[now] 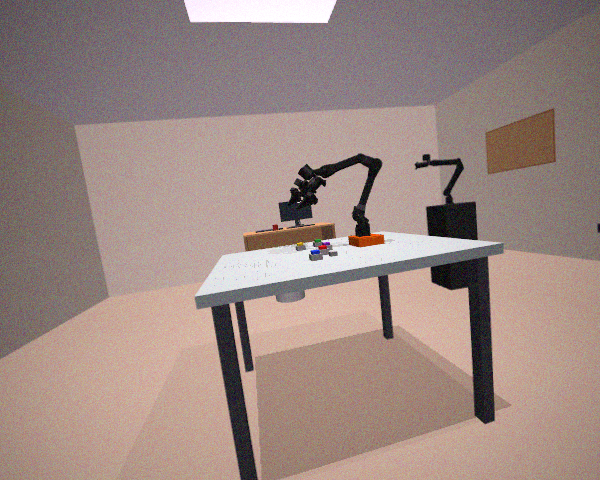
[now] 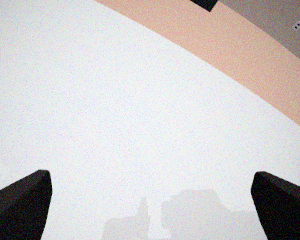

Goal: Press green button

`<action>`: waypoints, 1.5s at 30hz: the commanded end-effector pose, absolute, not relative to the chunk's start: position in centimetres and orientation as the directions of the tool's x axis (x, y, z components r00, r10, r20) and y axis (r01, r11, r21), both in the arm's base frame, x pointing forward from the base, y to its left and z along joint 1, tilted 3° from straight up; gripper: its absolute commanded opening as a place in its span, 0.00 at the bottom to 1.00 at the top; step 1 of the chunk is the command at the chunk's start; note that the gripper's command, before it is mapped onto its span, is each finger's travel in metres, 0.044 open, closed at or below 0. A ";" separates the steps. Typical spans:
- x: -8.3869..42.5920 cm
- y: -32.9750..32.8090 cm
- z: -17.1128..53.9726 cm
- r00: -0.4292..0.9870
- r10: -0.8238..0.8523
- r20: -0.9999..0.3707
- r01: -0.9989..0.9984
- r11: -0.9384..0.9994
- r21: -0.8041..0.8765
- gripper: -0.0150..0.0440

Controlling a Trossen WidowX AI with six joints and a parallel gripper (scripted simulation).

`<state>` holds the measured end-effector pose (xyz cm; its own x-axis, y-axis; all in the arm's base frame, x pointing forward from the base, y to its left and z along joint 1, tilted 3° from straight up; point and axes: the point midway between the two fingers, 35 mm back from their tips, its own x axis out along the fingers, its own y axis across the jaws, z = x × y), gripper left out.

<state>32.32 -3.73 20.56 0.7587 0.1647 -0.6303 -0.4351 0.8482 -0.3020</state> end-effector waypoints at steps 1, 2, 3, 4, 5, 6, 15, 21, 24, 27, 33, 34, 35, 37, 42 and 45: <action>30.1 -10.2 16.3 0.539 -0.003 -0.842 -0.306 0.931 -0.199 0.93; 29.4 -11.2 15.6 0.490 -0.021 -0.871 -0.283 0.942 -0.181 0.93; 28.7 -12.1 15.0 0.439 -0.035 -0.898 -0.260 0.952 -0.164 0.93; 27.9 -12.9 14.4 0.385 -0.046 -0.922 -0.237 0.960 -0.147 0.93; 27.1 -13.8 13.8 0.330 -0.054 -0.943 -0.213 0.968 -0.130 0.93; 26.2 -14.6 13.3 0.273 -0.058 -0.960 -0.190 0.975 -0.113 0.93; 21.3 -17.8 11.4 -0.023 -0.032 -0.999 -0.076 0.997 -0.030 0.93; 21.3 -17.8 11.4 -0.023 -0.032 -0.999 -0.076 0.997 -0.030 0.93; 21.4 -18.0 9.1 -0.023 -0.032 -0.999 -0.076 0.997 -0.031 0.80; 21.2 -18.0 5.5 -0.023 -0.032 -0.999 -0.076 0.997 -0.030 0.67; 21.2 -18.0 5.3 -0.023 -0.032 -0.999 -0.076 0.997 -0.030 0.40; 21.2 -18.0 5.3 -0.023 -0.032 -0.999 -0.076 0.997 -0.030 0.35; 21.2 -18.0 5.3 -0.023 -0.032 -0.999 -0.076 0.997 -0.030 0.31; 21.2 -18.0 5.3 -0.023 -0.032 -0.999 -0.076 0.997 -0.030 0.29; 21.2 -18.0 5.3 -0.023 -0.032 -0.999 -0.076 0.997 -0.030 0.29; 21.2 -18.0 5.3 -0.023 -0.032 -0.999 -0.076 0.997 -0.030 0.29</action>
<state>21.19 -17.96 5.31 -0.0217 -0.0281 -0.9994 -0.0709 0.9971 -0.0265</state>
